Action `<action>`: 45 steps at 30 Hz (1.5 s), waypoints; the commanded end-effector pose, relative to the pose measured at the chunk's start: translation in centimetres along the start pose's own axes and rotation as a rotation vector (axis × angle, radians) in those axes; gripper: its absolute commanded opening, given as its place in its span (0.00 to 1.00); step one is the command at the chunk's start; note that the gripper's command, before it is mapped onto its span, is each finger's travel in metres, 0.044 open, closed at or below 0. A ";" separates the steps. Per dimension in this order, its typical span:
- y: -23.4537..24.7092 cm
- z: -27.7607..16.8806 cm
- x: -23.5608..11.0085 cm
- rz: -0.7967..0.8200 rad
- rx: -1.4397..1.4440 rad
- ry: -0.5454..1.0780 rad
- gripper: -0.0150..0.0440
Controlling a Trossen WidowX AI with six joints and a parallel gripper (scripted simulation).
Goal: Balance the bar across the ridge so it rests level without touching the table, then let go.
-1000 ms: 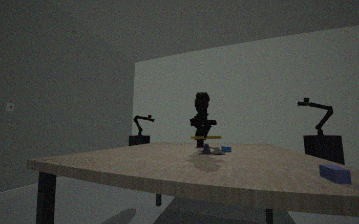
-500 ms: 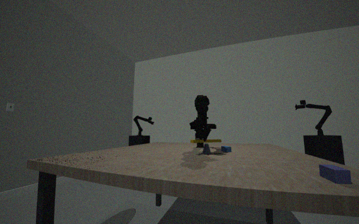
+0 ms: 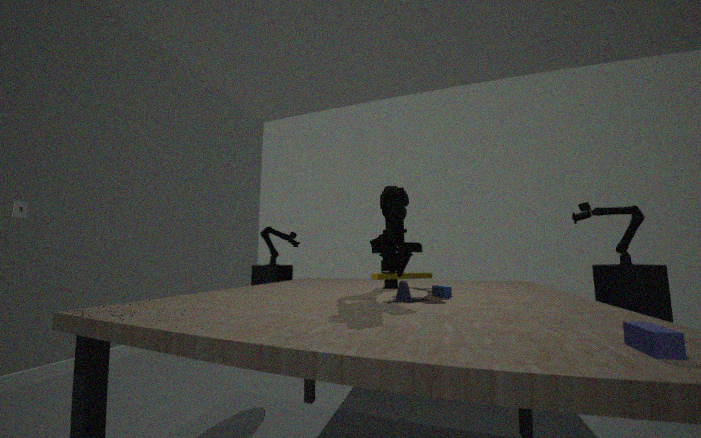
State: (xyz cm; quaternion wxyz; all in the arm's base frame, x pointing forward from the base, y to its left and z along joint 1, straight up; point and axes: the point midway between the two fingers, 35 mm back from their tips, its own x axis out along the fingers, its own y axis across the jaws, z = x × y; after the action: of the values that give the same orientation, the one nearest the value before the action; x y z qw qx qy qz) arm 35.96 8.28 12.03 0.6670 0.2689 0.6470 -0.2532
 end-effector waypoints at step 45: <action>0.0 0.0 0.4 -0.001 0.004 -0.002 0.25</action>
State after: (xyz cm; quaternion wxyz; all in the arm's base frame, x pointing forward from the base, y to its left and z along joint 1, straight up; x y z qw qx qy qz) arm 35.95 8.27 11.69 0.6671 0.2691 0.6468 -0.2532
